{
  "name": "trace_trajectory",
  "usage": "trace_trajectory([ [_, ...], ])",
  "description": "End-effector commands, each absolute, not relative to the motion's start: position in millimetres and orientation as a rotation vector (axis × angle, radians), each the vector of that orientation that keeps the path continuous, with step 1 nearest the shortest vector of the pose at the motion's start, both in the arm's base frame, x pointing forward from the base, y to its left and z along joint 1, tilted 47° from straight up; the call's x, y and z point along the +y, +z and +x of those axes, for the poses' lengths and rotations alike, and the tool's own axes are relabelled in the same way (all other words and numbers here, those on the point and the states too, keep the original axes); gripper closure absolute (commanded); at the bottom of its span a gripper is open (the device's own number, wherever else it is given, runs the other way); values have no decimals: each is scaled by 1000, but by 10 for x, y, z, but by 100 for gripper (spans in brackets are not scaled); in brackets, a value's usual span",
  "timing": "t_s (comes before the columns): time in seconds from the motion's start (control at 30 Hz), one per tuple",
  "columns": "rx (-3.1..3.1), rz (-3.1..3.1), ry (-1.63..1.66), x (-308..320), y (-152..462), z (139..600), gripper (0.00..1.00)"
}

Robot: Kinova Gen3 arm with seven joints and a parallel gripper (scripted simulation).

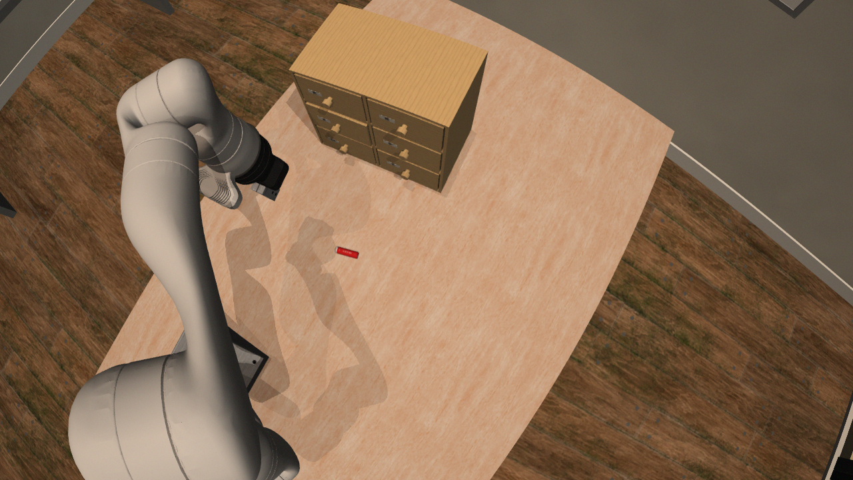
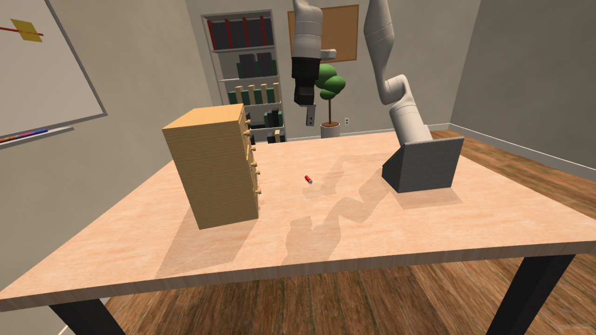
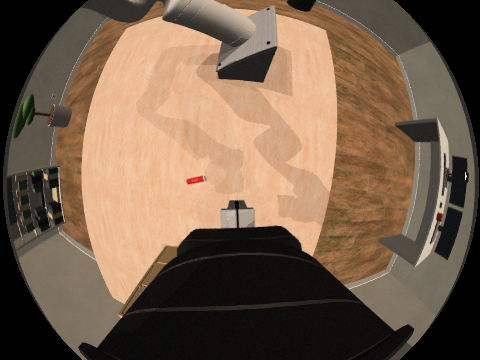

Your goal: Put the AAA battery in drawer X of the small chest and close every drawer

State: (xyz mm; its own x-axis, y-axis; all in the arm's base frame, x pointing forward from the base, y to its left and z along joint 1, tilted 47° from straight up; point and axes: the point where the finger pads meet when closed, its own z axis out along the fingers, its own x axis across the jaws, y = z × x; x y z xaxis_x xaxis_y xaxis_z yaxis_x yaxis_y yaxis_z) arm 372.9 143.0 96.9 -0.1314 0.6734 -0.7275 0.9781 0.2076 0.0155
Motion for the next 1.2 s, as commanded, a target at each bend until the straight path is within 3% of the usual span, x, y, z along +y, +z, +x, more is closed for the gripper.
trace_trajectory([
  [0.0, 1867, 1552, -662, 1429, 974, 3763, 100],
  [1.17, 1857, 1628, -789, 1522, 1076, 3663, 100],
])
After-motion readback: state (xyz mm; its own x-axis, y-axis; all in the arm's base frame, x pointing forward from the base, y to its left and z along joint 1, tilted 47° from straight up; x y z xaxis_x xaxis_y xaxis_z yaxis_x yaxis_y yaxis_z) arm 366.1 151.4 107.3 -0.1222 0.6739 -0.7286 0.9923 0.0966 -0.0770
